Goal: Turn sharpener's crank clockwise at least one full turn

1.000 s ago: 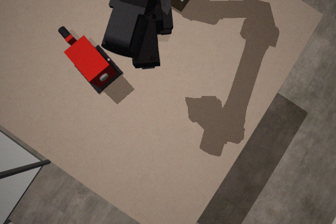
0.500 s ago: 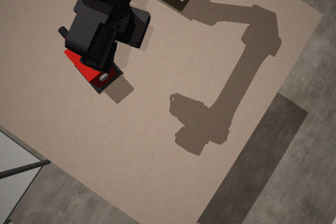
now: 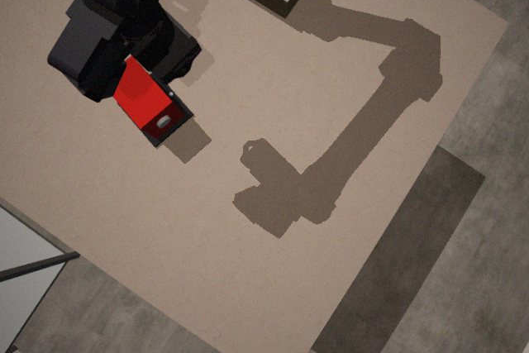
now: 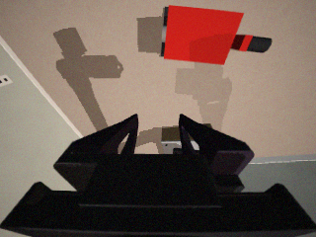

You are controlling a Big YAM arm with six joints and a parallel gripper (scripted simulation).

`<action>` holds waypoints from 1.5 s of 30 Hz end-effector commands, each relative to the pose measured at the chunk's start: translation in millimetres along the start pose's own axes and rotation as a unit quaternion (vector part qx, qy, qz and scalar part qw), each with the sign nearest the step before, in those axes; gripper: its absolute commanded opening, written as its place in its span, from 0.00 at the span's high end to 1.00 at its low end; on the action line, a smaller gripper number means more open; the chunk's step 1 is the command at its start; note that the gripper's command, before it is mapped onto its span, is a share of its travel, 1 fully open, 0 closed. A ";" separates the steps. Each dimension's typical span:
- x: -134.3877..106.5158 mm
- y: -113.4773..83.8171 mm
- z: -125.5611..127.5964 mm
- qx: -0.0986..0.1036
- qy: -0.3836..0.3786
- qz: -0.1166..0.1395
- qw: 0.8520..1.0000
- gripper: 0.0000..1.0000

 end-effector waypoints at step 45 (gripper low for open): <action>91.1 24.2 -165.4 0.051 0.656 -0.014 0.753 0.49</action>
Point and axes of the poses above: the point where the finger pads meet when closed, its own y axis out along the fingers, its own z axis across the jaws, x = y × z, the point moved 6 cm from there along -y, back along the fingers, and after that the axes turned 3 degrees about y, right-handed, at the moved point
